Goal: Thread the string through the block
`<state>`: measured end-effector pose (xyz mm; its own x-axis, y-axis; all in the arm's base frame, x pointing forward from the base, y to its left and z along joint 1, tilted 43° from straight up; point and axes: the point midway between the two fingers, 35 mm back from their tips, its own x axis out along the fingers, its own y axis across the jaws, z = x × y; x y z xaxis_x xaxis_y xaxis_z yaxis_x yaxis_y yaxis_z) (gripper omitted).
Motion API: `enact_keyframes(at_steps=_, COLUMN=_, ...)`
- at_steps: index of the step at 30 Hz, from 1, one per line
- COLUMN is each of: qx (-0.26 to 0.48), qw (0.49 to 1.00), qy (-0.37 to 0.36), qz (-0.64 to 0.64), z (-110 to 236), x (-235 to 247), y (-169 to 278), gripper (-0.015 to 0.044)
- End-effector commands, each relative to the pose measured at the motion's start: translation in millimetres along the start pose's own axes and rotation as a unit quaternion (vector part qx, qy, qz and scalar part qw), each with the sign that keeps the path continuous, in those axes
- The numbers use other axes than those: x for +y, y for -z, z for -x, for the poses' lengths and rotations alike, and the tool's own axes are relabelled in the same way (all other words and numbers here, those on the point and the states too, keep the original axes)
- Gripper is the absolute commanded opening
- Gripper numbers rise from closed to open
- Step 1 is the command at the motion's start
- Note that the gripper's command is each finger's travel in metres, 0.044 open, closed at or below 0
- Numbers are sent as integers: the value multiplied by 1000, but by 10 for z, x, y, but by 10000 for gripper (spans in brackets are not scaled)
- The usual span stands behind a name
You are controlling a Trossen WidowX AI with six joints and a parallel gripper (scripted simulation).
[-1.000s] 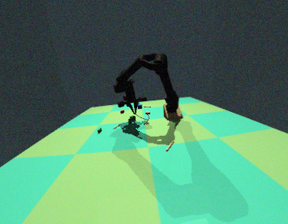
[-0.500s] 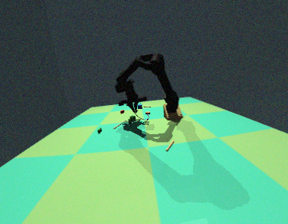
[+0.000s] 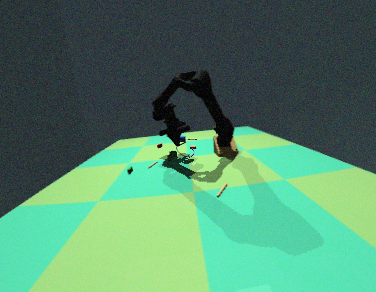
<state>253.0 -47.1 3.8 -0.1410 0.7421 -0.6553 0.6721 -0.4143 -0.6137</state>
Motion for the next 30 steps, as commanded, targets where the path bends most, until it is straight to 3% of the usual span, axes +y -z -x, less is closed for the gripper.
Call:
enact_keyframes(at_steps=1, qx=0, qw=998, qy=4, qz=-61, z=11, x=36, y=-48, gripper=0)
enact_keyframes(at_steps=15, qx=-1, qw=956, qy=24, qz=-293, z=10, x=111, y=-227, gripper=0)
enact_keyframes(at_steps=30, qx=-9, qw=851, qy=47, qz=-523, z=0, x=177, y=-422, gripper=0)
